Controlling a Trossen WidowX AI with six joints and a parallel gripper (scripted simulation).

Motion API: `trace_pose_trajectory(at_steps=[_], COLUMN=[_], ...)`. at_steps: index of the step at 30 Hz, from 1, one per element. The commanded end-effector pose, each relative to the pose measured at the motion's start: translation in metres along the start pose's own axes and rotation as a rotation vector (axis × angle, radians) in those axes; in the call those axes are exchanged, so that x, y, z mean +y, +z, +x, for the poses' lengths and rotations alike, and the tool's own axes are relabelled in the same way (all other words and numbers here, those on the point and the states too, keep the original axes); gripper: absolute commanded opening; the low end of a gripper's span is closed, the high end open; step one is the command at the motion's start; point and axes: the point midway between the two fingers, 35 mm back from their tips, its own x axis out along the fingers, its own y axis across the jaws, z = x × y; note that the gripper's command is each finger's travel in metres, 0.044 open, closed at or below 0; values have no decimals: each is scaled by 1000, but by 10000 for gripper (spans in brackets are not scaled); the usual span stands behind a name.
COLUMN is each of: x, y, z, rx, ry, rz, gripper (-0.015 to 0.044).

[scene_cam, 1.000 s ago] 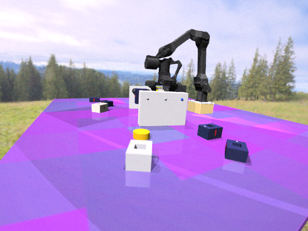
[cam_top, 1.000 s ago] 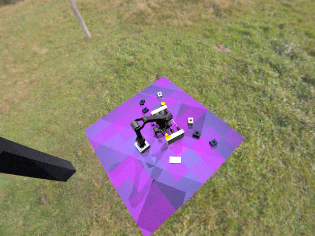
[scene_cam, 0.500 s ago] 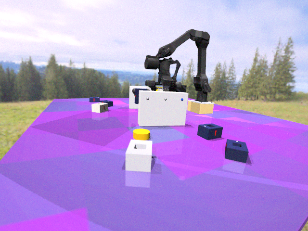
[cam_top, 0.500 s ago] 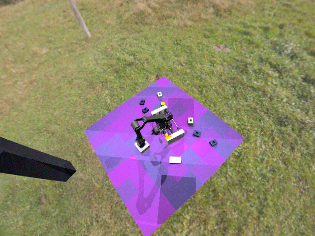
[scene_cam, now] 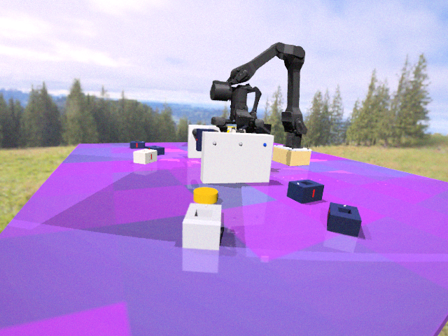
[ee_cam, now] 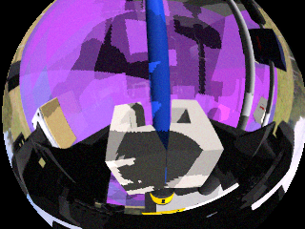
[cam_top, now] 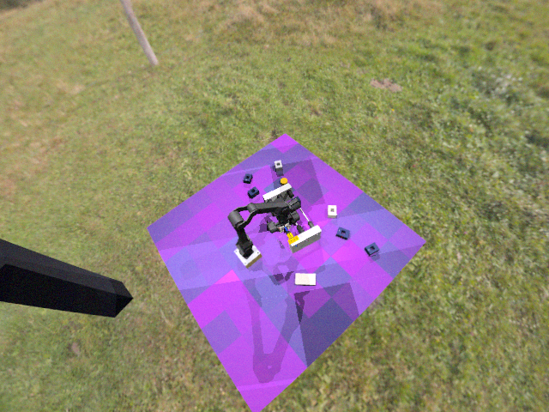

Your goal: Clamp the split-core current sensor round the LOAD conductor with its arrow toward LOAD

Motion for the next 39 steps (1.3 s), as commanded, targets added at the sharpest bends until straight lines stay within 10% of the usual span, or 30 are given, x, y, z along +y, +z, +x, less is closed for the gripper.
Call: trace_pose_trajectory(at_steps=[1,27,39], x=[0,2,2], y=[0,-1,-1], z=[-3,-13,-13], rx=[-1,0,0], ry=[-2,-7,-7], rz=[-1,0,0], gripper=[0,0,315])
